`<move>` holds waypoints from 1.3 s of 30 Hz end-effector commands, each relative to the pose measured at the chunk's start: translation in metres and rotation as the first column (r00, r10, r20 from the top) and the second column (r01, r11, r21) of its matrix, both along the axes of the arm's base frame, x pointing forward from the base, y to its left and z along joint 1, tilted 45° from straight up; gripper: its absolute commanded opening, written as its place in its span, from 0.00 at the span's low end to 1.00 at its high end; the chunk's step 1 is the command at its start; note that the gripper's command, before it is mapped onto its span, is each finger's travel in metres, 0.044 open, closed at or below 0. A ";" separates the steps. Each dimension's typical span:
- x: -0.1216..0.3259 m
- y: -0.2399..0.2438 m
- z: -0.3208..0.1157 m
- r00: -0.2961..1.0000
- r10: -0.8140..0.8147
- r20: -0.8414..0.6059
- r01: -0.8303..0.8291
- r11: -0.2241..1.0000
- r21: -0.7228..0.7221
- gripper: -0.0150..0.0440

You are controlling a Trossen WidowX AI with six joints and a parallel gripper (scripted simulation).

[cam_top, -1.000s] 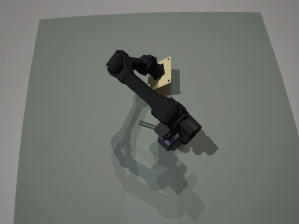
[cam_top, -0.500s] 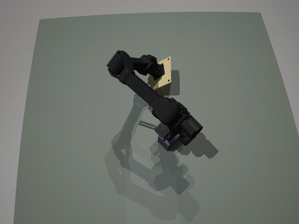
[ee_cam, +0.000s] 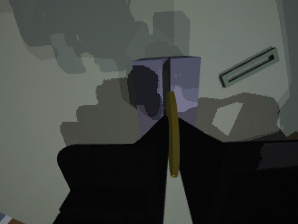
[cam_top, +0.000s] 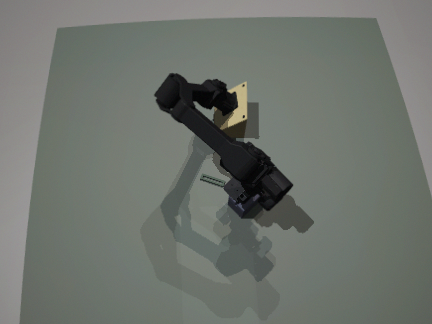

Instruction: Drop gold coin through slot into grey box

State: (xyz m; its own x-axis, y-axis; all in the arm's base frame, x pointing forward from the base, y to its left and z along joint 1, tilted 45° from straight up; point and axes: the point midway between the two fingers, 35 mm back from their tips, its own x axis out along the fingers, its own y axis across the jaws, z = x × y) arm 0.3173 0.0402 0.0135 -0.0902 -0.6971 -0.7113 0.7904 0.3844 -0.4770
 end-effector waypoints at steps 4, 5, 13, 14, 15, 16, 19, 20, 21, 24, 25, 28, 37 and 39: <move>0.000 -0.003 -0.003 1.000 0.008 -0.004 -0.008 1.000 0.000 0.25; -0.001 -0.003 -0.003 1.000 0.008 -0.005 -0.008 1.000 0.000 0.25; -0.001 -0.007 -0.007 1.000 0.008 -0.004 -0.008 1.000 0.000 0.25; -0.001 -0.007 -0.007 1.000 0.008 -0.004 -0.008 1.000 0.000 0.25; -0.001 -0.008 -0.008 1.000 0.008 -0.004 -0.008 1.000 0.000 0.25; -0.001 -0.008 -0.008 1.000 0.008 -0.004 -0.008 1.000 0.000 0.25; -0.001 -0.009 -0.009 1.000 0.008 -0.004 -0.008 1.000 0.000 0.25; -0.001 -0.010 -0.010 1.000 0.008 -0.004 -0.008 1.000 0.000 0.25; -0.001 -0.010 -0.010 1.000 0.008 -0.004 -0.008 1.000 0.000 0.25; -0.001 -0.011 -0.011 1.000 0.008 -0.004 -0.008 1.000 0.000 0.25; -0.001 -0.010 -0.010 1.000 0.002 -0.003 -0.002 1.000 0.003 0.30; -0.001 -0.010 -0.010 1.000 0.002 -0.003 -0.002 1.000 0.003 0.43; -0.001 -0.010 -0.010 1.000 0.002 -0.003 -0.002 1.000 0.003 0.53; -0.001 -0.010 -0.010 1.000 0.002 -0.003 -0.002 1.000 0.003 0.53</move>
State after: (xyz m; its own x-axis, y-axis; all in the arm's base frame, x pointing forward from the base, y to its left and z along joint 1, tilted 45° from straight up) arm 0.3158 0.0301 0.0030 -0.0910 -0.6952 -0.7130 0.7877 0.3878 -0.4787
